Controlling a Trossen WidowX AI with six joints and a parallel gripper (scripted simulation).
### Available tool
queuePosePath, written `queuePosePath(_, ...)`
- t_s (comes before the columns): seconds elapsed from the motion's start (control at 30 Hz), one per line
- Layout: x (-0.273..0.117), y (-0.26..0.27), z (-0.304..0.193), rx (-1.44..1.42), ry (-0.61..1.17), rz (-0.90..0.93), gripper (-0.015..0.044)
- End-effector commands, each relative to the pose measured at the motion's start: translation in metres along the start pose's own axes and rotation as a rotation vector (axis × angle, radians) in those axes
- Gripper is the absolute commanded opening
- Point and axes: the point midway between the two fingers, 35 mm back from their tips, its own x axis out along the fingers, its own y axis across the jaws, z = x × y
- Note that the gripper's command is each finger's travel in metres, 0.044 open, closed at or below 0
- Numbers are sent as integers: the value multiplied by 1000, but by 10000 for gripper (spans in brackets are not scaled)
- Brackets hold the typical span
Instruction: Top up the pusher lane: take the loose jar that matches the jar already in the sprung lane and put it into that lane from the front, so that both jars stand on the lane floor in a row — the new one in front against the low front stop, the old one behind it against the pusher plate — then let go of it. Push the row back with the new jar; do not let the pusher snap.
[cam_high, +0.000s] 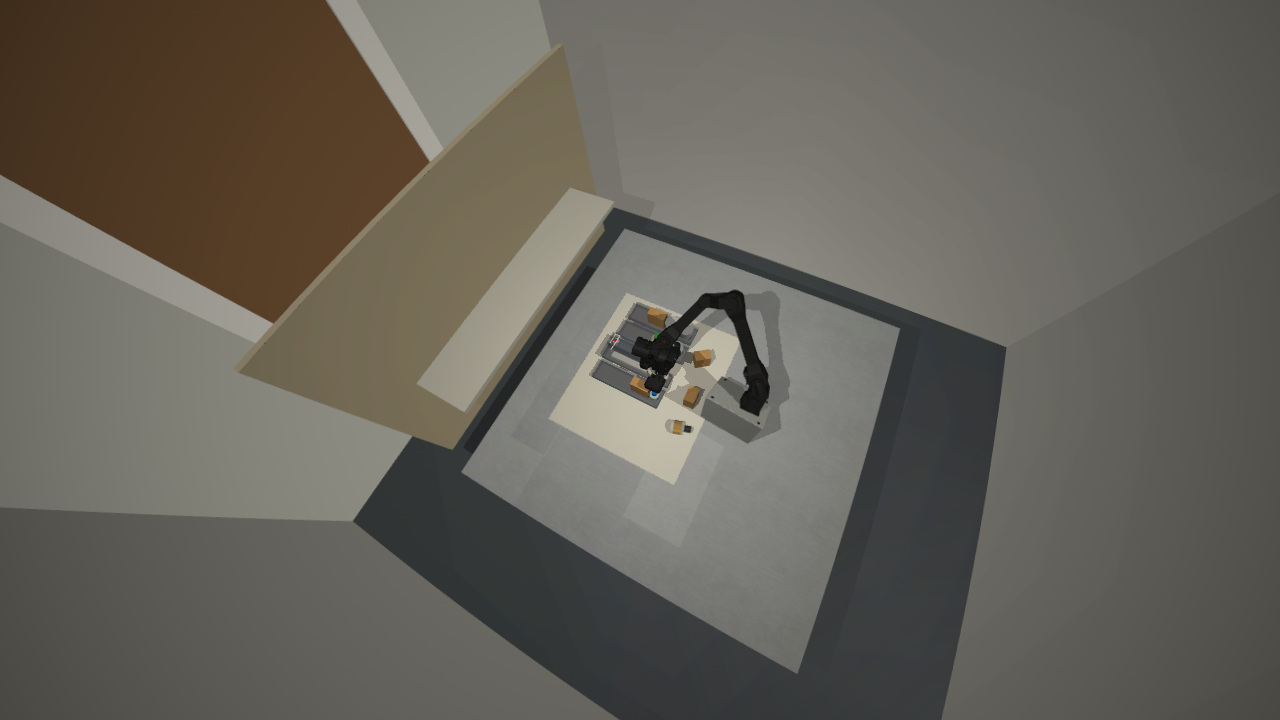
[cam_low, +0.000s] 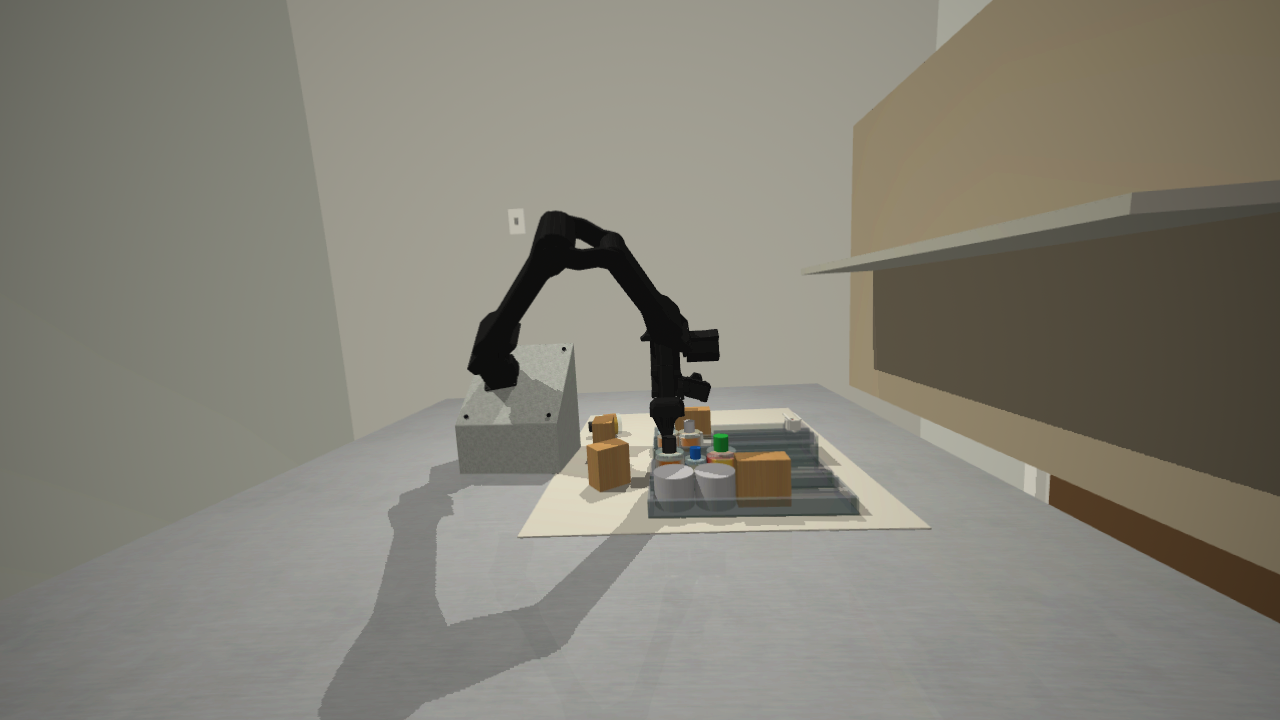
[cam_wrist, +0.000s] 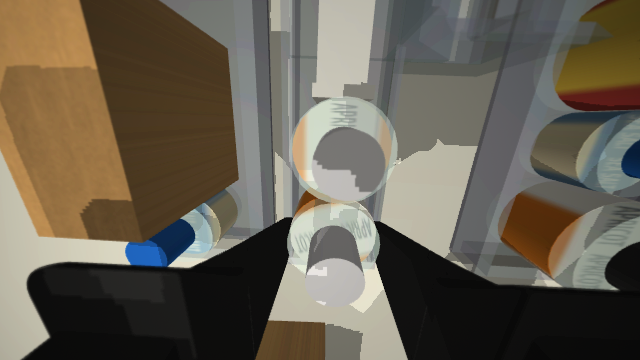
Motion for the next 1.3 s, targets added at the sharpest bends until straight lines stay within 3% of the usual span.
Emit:
queuePosePath(0.0, 0, -2, 2, 8, -9, -6, 0)
queuePosePath(1.27, 0, 0, -6, 8, -8, -6, 0)
